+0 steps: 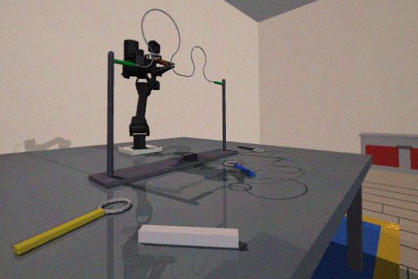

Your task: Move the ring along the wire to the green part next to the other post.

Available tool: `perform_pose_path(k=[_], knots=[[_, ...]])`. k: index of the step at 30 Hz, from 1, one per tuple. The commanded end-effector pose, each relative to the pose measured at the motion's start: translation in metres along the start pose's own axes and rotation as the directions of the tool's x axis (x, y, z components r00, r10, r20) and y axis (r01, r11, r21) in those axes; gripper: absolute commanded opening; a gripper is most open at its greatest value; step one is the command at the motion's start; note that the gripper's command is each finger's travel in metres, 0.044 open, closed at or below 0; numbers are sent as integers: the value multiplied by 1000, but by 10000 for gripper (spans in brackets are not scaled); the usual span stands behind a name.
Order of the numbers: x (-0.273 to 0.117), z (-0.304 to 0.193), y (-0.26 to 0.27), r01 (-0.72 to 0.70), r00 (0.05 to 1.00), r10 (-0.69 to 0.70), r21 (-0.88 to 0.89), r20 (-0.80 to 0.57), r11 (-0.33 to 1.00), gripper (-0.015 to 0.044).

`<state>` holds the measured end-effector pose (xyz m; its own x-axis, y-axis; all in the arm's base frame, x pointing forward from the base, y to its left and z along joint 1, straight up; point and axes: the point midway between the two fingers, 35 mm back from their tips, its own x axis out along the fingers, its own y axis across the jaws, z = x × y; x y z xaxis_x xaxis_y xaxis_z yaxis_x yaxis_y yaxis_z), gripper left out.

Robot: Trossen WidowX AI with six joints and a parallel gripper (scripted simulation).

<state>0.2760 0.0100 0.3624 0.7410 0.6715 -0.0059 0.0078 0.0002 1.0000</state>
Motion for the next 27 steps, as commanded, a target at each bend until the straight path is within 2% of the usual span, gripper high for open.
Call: perform_pose_path(k=[1,12,27], knots=[[-1,-2,10,-32,999,32,60,-5,998,-150],[-5,4,44,-136,990,139,259,6,956,-150],[-17,23,86,-254,963,267,496,45,830,-150]])
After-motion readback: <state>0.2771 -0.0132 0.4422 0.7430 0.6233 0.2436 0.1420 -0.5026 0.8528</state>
